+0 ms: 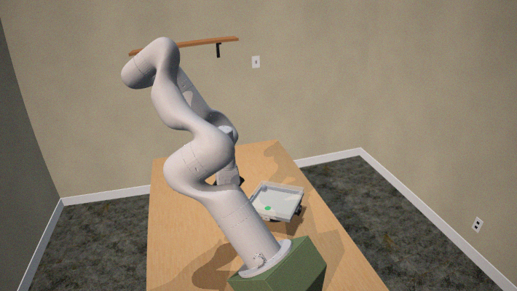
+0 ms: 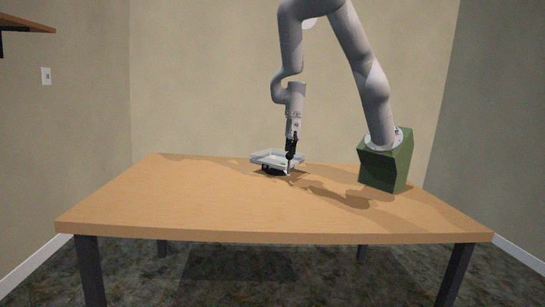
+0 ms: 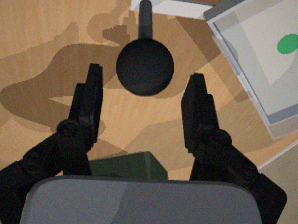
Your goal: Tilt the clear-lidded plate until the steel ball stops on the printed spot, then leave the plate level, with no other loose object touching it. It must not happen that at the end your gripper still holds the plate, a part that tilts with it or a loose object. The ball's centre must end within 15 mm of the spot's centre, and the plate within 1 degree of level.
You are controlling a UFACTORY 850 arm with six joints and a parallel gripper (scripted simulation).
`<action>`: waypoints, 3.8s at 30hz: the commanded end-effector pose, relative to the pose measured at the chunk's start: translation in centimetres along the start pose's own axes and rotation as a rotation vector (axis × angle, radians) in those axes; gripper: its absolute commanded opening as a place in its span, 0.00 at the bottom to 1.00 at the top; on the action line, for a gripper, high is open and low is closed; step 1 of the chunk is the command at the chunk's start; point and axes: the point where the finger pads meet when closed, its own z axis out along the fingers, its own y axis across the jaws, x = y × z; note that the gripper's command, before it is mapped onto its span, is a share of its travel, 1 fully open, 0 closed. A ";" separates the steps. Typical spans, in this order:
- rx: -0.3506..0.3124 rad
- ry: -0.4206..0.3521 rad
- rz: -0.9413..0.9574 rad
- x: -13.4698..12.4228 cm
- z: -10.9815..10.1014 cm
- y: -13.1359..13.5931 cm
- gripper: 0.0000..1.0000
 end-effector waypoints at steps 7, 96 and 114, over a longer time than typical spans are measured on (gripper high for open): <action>-0.001 0.001 0.000 0.0 0.0 0.0 0.61; -0.001 0.001 0.000 0.0 3.5 0.0 0.00; -0.001 0.001 0.000 0.0 3.5 0.0 0.00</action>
